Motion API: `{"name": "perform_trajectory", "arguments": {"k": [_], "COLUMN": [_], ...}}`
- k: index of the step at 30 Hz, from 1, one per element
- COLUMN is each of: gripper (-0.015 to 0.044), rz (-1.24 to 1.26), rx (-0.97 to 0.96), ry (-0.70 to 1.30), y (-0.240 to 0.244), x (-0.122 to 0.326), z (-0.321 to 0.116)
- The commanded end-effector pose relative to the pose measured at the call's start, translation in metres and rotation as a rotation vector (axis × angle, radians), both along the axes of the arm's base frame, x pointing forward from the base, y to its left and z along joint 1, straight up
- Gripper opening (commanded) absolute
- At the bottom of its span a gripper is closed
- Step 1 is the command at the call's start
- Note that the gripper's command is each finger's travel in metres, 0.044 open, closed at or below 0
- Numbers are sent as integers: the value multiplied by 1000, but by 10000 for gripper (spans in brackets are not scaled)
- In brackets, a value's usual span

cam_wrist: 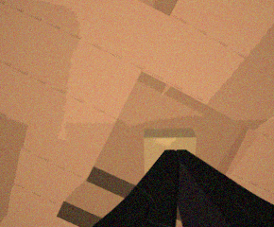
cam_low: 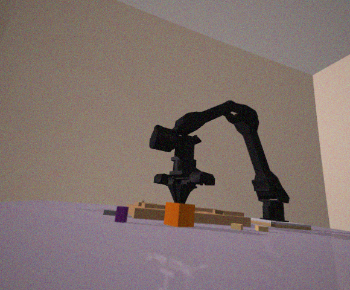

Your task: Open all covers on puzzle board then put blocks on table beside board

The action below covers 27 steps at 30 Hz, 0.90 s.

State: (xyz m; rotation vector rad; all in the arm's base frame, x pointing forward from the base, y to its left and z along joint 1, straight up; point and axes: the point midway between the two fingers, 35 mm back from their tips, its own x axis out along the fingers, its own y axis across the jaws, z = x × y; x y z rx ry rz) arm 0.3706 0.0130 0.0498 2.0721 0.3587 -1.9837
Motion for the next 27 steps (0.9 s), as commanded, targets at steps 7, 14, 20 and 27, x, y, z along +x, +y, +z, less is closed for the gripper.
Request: {"name": "perform_trajectory", "arguments": {"k": [7,14,20,27], "gripper": [0,0,0,144], "rz": [-4,-1,-4,-3], "rx": [-4,-1,-3,-2], "ry": [5,2,4,6], "y": [-1,0,-1,-1], "x": [-2,0,1,1], "z": [-2,4,12,28]}}
